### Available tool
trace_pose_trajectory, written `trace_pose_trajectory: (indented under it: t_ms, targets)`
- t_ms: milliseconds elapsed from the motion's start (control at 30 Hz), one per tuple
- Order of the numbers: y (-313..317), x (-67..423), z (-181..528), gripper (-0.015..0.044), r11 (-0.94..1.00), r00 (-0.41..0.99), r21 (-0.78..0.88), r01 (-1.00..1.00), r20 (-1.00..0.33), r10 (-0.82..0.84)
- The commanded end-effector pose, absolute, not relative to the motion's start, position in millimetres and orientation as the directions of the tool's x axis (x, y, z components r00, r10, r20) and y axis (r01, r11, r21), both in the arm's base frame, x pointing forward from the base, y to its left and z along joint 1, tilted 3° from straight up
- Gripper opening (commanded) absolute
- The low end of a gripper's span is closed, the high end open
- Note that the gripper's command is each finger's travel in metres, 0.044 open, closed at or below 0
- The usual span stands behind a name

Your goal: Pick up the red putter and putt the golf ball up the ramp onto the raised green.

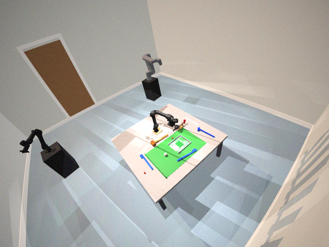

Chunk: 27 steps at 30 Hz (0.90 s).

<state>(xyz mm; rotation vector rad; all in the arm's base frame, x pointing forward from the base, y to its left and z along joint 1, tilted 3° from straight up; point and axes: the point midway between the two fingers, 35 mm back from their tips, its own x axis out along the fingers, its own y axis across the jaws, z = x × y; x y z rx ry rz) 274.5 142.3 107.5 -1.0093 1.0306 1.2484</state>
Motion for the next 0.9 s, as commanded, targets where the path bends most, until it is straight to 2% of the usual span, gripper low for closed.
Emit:
trace_pose_trajectory:
  t_ms: [0, 867]
  targets:
    - [140, 271, 92, 0.044, 0.058, 0.016, -0.002, -0.998, -0.972, 0.232]
    - [139, 271, 57, 0.044, 0.058, 0.016, -0.002, -0.998, -0.973, 0.232]
